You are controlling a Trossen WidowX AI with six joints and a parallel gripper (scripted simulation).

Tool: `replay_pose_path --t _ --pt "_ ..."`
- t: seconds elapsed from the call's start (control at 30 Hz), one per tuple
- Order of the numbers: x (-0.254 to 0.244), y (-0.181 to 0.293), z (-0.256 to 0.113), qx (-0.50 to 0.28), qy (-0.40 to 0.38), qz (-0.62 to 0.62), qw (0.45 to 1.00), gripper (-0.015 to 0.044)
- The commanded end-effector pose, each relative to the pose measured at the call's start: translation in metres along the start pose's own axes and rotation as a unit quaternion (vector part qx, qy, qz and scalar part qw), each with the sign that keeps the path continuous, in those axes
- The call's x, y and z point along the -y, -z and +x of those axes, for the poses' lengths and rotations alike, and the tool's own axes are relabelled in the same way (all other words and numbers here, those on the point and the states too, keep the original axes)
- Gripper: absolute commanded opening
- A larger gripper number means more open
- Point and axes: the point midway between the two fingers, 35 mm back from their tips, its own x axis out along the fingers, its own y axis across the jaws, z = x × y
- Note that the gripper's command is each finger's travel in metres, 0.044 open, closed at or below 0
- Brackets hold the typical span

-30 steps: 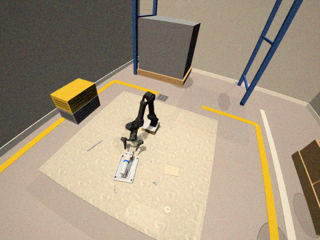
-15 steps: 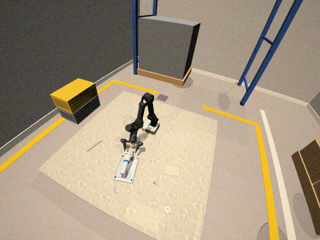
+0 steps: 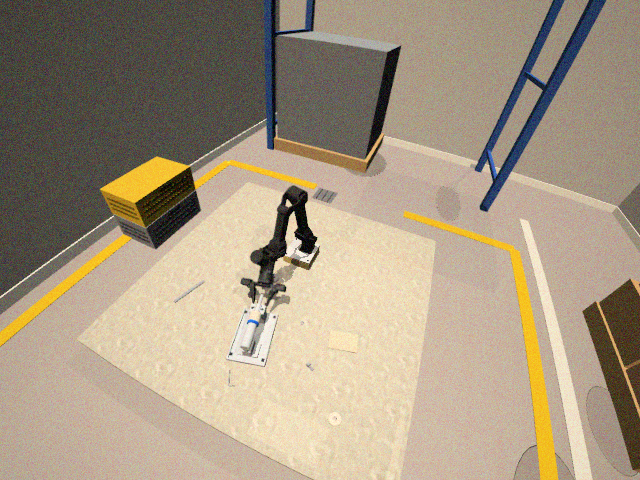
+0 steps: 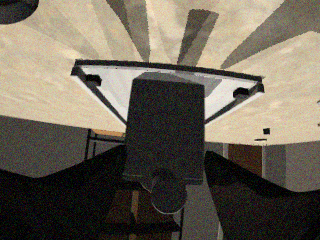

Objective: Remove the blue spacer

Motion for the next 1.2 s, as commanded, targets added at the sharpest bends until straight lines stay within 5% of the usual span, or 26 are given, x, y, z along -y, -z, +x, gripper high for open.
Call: replay_pose_path --t 0.0,0.13,0.37,1.17 --pt "0.0 0.0 0.0 0.0 0.0 0.0 1.0 0.0151" --pt "0.0 0.0 0.0 0.0 0.0 0.0 1.0 0.0046" --pt "0.0 0.0 0.0 0.0 -0.001 0.001 1.0 0.0" --pt "0.0 -0.009 -0.015 0.001 -0.003 0.002 1.0 0.0"
